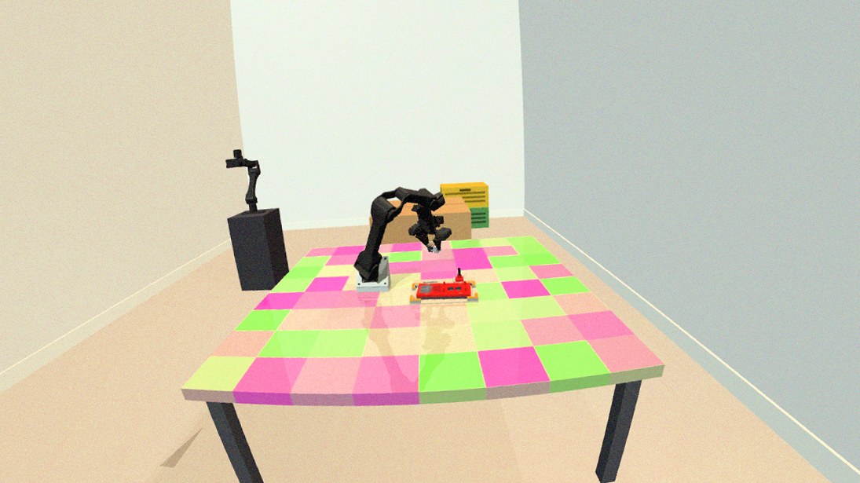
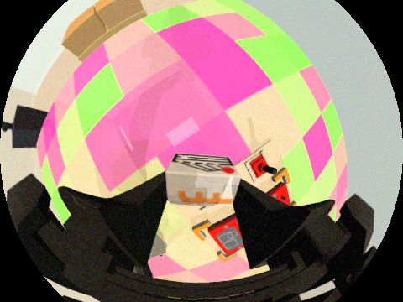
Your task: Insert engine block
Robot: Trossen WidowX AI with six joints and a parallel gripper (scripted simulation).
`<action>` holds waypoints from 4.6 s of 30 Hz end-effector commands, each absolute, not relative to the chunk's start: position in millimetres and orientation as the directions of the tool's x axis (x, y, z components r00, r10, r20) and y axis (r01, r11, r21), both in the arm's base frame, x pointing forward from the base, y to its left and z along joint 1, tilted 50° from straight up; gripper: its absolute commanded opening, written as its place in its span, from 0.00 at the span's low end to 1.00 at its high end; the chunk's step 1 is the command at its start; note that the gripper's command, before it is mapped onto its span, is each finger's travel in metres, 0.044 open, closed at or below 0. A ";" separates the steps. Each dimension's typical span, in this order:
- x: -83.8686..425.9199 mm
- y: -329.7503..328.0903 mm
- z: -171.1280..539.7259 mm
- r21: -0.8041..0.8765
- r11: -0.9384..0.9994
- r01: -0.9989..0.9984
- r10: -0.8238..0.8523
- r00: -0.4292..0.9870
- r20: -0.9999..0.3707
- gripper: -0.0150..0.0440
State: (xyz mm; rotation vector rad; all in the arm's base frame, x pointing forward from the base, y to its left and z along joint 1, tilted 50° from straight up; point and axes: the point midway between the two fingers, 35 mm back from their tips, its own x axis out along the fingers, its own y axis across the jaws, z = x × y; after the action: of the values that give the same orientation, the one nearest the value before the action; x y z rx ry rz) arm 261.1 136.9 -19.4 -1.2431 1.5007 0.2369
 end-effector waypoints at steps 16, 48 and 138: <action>252.2 123.8 -16.0 -0.462 0.415 -0.784 -0.222 0.405 -0.887 0.25; 249.3 77.9 -50.8 -0.464 0.413 -0.784 -0.101 0.467 -0.879 0.25; 235.0 47.8 -49.2 -0.459 0.427 -0.779 -0.102 0.463 -0.881 1.00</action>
State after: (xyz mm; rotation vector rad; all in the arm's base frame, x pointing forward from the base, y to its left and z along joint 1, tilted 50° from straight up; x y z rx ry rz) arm 234.6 47.5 -48.6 -1.0798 1.0087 0.5407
